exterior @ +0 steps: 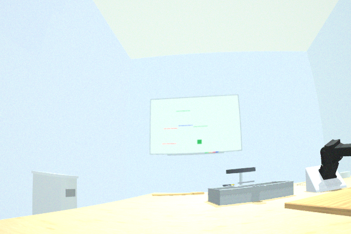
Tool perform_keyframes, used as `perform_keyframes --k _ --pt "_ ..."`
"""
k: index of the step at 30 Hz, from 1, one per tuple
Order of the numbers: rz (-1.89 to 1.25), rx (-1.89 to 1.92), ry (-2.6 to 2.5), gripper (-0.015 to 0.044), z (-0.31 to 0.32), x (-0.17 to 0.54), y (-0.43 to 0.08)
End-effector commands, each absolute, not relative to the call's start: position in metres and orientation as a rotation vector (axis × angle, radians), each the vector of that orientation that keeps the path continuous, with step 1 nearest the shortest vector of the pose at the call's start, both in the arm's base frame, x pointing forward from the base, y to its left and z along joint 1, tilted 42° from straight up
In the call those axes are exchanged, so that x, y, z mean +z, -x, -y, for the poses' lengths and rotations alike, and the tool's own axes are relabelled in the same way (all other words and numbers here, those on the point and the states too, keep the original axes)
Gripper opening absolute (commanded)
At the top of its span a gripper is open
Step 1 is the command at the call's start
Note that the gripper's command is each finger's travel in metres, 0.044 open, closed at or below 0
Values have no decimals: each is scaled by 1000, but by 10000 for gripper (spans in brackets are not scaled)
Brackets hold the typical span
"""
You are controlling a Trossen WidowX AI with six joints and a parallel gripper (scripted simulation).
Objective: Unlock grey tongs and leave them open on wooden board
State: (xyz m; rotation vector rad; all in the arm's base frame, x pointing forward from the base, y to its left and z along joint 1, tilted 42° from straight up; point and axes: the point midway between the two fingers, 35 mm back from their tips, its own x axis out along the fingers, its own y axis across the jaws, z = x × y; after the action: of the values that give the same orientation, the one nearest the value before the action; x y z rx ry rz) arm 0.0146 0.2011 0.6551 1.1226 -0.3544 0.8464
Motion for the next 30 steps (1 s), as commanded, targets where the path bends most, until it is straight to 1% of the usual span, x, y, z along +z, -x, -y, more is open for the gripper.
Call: perform_keyframes --k 1,5,6,16,30 --pt "357 844 -1125 374 -199 656 -16" --pt "376 822 -1155 269 -178 661 -26" --pt "386 814 -1159 260 -172 663 -29" --pt "459 709 -1226 260 -93 671 -69" --pt "498 537 -1331 260 13 653 -137"
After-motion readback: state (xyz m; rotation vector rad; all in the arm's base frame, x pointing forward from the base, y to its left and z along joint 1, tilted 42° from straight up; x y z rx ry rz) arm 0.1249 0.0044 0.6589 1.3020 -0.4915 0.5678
